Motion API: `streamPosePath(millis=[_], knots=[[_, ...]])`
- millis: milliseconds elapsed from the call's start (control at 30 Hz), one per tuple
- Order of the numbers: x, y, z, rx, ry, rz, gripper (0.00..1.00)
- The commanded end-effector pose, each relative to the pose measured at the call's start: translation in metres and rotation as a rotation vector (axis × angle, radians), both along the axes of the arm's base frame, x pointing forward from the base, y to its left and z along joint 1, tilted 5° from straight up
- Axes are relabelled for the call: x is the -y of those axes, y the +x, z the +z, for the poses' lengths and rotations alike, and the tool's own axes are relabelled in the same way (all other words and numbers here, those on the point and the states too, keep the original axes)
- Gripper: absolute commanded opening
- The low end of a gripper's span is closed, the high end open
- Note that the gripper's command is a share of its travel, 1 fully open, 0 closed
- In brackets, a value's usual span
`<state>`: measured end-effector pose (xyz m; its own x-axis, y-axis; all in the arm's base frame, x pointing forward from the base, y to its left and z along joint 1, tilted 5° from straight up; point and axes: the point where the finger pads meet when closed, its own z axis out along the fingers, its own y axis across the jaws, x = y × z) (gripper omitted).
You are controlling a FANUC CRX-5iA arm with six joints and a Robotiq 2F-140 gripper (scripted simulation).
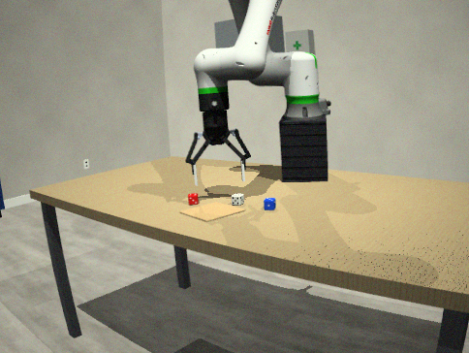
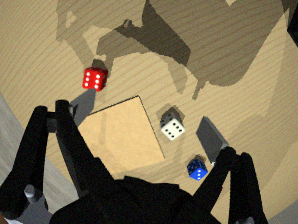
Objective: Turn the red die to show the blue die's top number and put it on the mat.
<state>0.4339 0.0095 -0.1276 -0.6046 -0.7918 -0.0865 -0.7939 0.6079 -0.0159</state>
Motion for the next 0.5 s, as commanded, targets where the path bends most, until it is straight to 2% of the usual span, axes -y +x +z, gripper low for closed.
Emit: streamPosePath(millis=[0,100,467], knots=[[-0.031,-0.019,0.002,0.005,-0.007,-0.003,1.00],[-0.040,-0.025,0.002,0.005,-0.007,-0.003,1.00],[-0.044,-0.027,0.002,0.005,-0.007,-0.003,1.00]])
